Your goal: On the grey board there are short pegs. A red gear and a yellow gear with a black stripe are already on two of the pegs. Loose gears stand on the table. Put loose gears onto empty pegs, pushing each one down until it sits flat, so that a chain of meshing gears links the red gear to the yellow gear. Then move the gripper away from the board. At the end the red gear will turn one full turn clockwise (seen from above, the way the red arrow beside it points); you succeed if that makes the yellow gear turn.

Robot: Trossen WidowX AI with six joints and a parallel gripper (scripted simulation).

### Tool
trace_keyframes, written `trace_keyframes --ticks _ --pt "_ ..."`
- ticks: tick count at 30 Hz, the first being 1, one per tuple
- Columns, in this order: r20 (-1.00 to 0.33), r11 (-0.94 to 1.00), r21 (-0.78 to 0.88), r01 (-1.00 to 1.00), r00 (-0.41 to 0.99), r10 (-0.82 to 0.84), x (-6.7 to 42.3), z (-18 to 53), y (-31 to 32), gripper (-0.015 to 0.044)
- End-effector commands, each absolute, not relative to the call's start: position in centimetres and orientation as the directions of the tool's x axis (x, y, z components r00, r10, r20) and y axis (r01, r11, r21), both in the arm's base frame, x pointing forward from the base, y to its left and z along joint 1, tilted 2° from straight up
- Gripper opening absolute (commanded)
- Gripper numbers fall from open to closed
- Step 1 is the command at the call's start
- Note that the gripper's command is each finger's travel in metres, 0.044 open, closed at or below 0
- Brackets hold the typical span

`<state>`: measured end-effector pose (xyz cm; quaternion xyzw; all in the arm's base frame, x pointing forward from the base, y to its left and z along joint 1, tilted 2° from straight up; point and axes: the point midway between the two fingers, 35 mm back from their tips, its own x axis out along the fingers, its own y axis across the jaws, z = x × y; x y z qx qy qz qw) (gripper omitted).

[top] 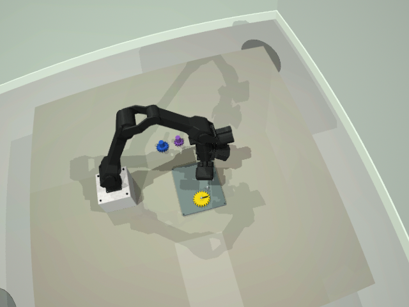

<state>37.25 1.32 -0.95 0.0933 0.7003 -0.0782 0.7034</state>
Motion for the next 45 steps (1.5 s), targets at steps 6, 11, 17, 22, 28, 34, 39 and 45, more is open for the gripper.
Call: trace_keyframes --ticks 6,11,17,22,28,34,39,45 --pt "-1.0 0.944 0.021 0.328 0.009 0.019 37.32 -1.07 1.23 0.0" --pt "-1.0 0.97 0.02 0.241 0.009 0.019 37.34 -1.16 1.28 0.0" --pt "-1.0 0.997 0.02 0.081 0.009 0.019 37.29 -1.27 1.32 0.0" --pt "-1.0 0.999 0.018 -0.051 0.009 0.019 37.25 -1.34 1.28 0.0" --pt "-1.0 0.992 0.018 -0.128 0.009 0.019 37.32 -1.5 1.22 0.0" --pt "-1.0 0.999 0.019 -0.04 0.009 0.019 37.35 -1.63 1.29 0.0" --pt "-1.0 0.996 0.02 0.089 0.009 0.019 37.3 -1.74 1.34 0.0" --pt "-1.0 0.988 0.02 0.156 0.009 0.019 37.28 -1.64 1.31 0.0079"
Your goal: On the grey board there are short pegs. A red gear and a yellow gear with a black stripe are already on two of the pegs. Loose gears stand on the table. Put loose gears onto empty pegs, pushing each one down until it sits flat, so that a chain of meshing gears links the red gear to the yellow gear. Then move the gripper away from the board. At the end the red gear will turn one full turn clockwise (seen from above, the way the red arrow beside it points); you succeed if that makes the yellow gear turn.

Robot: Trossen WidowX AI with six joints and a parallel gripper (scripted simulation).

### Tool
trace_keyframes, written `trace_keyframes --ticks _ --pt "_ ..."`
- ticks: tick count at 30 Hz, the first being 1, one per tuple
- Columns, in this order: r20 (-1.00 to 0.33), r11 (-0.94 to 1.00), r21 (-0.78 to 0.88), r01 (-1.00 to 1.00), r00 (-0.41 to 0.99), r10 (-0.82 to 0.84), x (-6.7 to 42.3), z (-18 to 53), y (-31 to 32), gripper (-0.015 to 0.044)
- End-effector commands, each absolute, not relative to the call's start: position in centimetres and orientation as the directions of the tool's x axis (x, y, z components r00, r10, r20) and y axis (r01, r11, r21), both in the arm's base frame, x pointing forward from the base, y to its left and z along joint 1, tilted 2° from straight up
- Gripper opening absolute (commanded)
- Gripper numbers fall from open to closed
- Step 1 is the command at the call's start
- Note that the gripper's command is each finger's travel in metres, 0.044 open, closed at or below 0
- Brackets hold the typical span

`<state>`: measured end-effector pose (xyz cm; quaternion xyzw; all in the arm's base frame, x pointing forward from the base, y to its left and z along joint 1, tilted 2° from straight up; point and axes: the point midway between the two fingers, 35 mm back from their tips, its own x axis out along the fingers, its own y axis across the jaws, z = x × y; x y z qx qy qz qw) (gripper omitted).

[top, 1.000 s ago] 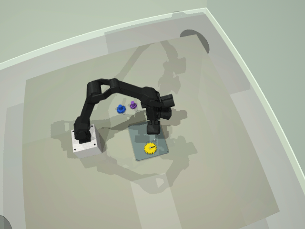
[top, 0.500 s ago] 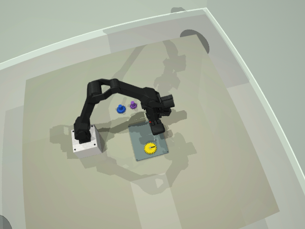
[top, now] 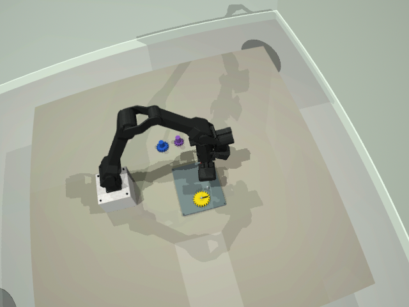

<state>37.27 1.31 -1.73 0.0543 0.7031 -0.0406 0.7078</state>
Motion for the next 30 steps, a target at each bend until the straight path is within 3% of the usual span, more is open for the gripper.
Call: trace_keyframes --ticks 1,3,16,20,27,30 --pt "-1.0 0.989 0.02 0.145 0.009 0.019 37.3 -1.5 1.3 0.0105" --pt "-1.0 0.992 0.02 0.122 0.009 0.019 37.3 -1.3 1.3 0.014" --pt "-1.0 0.993 0.02 0.118 0.009 0.019 37.3 3.2 1.2 0.014" --pt "-1.0 0.999 0.022 0.033 0.01 0.022 35.3 2.7 5.2 0.0245" --pt "-1.0 0.974 0.028 -0.224 0.004 0.029 27.2 2.8 14.0 0.0429" --pt "-1.0 0.943 0.029 -0.331 -0.001 0.031 23.0 2.6 16.4 0.044"
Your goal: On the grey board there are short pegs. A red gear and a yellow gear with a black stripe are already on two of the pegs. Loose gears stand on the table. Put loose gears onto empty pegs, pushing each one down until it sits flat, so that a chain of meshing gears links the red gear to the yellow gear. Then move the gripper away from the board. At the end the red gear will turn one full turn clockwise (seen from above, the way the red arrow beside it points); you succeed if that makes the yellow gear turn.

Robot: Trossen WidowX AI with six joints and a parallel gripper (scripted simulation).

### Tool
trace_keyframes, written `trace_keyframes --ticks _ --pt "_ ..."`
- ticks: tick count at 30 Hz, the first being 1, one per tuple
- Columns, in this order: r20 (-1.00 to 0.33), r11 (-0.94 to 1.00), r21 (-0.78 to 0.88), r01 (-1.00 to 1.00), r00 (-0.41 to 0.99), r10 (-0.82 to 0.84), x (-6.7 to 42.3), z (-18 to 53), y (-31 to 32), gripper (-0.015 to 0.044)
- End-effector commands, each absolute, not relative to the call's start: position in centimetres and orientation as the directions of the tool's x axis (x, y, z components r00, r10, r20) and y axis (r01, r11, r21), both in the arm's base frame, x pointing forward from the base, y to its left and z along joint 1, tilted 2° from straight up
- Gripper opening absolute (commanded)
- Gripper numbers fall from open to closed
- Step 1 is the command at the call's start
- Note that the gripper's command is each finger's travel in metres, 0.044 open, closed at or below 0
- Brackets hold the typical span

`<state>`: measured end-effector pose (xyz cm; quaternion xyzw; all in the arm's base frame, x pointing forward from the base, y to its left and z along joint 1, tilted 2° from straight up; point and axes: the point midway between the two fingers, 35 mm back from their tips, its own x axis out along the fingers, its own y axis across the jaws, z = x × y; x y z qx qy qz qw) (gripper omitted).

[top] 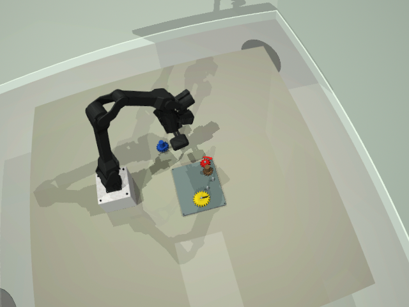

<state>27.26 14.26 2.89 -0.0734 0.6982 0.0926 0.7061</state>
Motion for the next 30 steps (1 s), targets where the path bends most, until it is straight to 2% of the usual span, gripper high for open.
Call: trace_keyframes --ticks 1,30 --pt "-1.0 0.933 0.03 -0.359 -0.002 0.031 21.9 2.5 16.9 0.044" --pt "-0.999 0.924 0.03 -0.38 -0.003 0.032 20.9 -2.0 18.0 0.044"
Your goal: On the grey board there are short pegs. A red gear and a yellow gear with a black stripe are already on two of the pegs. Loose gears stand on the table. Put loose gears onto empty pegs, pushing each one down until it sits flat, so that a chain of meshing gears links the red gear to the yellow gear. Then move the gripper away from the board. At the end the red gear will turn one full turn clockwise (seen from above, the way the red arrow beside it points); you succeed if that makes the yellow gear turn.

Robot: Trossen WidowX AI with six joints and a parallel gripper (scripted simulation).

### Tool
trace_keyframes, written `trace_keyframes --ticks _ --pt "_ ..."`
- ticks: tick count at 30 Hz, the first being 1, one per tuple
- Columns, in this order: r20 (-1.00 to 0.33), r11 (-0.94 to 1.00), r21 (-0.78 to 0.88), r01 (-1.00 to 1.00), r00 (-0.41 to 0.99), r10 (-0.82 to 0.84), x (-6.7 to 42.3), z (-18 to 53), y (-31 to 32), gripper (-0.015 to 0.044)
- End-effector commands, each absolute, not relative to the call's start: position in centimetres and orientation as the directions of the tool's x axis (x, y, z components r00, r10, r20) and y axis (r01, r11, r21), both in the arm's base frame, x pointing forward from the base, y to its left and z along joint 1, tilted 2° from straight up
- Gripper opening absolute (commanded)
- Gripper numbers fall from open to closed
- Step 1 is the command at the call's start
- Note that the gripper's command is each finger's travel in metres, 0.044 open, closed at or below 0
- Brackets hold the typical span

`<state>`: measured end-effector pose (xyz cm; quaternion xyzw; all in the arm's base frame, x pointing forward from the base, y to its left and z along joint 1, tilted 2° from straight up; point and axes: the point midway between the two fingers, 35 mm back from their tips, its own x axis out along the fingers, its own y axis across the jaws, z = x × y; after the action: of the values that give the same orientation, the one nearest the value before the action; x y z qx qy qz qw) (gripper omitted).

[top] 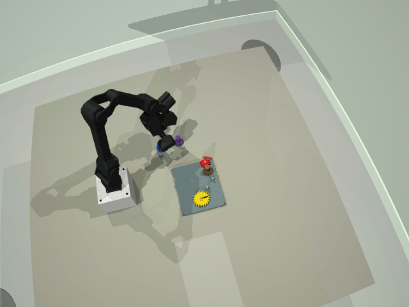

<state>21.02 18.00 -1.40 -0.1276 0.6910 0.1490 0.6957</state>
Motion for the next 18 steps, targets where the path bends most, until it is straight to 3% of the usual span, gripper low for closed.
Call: trace_keyframes --ticks 1,8,18 --pt "-0.999 0.924 0.03 -0.38 -0.003 0.032 20.92 -2.14 18.01 0.044" --pt "-0.999 0.924 0.03 -0.38 -0.003 0.032 20.9 -2.53 18.02 0.044" --pt "-0.999 0.924 0.03 -0.38 -0.003 0.032 20.9 -2.53 18.02 0.0178"
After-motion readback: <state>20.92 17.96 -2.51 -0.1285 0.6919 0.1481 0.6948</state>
